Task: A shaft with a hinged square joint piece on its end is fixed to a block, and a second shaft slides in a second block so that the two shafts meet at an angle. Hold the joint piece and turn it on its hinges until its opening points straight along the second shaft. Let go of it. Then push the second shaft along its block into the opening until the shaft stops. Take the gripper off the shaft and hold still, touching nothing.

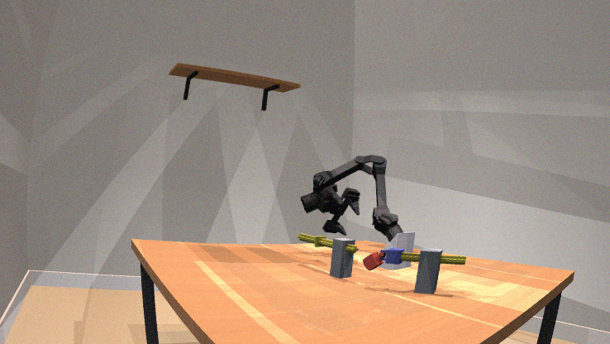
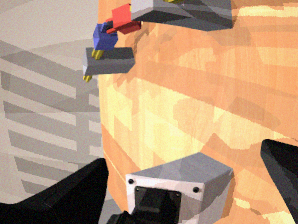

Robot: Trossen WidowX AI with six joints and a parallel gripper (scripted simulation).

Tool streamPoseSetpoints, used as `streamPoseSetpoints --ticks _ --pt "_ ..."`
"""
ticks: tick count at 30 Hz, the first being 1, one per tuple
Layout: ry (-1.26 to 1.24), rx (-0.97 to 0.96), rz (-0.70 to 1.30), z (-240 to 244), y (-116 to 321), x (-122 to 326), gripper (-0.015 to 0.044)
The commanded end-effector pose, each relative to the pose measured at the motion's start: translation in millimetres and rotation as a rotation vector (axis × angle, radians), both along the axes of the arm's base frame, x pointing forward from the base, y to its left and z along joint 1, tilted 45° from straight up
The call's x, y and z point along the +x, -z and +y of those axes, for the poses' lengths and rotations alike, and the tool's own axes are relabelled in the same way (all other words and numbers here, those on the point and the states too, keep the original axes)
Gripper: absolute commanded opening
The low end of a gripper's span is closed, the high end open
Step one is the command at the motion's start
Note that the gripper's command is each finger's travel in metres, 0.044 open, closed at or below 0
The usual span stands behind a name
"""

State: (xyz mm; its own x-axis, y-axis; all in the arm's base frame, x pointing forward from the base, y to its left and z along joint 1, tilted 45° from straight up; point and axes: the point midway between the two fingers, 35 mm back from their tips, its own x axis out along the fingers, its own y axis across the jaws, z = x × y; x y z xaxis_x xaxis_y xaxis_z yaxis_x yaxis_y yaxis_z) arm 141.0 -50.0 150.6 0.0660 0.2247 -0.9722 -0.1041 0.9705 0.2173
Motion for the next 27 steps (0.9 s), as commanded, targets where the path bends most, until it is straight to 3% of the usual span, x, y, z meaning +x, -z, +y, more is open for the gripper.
streamPoseSetpoints --ticks 1,13,27 --pt "-0.012 -0.116 0.049 -1 -6 -1 0.0440" --pt "-0.013 -0.457 0.047 -3 -32 5 0.0440" --pt "0.049 -0.792 -0.203 2 -83 25 0.0440"
